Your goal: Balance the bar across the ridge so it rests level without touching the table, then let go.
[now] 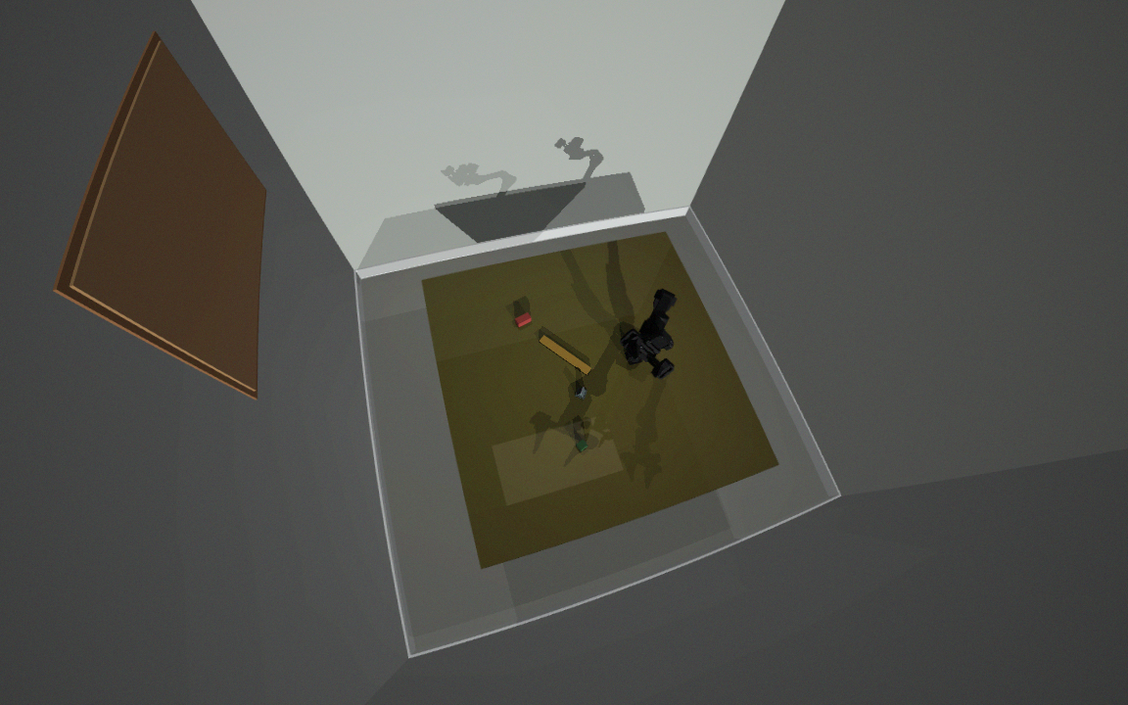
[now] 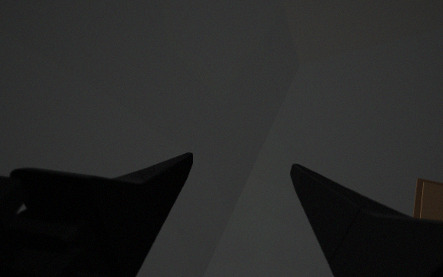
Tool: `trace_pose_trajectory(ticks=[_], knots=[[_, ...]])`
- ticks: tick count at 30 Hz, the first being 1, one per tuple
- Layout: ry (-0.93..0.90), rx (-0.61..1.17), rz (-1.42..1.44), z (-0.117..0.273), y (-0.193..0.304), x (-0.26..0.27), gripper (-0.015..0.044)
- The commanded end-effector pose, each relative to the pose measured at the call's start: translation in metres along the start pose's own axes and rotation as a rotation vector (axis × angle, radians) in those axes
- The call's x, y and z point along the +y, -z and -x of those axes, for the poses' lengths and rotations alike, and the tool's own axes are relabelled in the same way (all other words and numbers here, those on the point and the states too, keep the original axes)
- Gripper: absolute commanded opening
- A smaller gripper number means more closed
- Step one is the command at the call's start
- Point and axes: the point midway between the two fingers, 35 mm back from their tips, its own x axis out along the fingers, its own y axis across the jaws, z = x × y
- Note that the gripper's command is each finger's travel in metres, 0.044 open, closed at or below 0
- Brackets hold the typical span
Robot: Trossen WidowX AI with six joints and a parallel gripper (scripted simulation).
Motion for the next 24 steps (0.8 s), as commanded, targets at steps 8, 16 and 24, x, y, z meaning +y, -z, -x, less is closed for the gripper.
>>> trace_pose_trajectory(ticks=[8,16,24], knots=[[0.020,0.144,-0.025,-0.005,0.040,-0.010,0.0315],[0.086,0.337,-0.064,-0.005,0.098,-0.034,0.0315],[0.170,0.484,-0.123,0.005,0.146,-0.064,0.0315]])
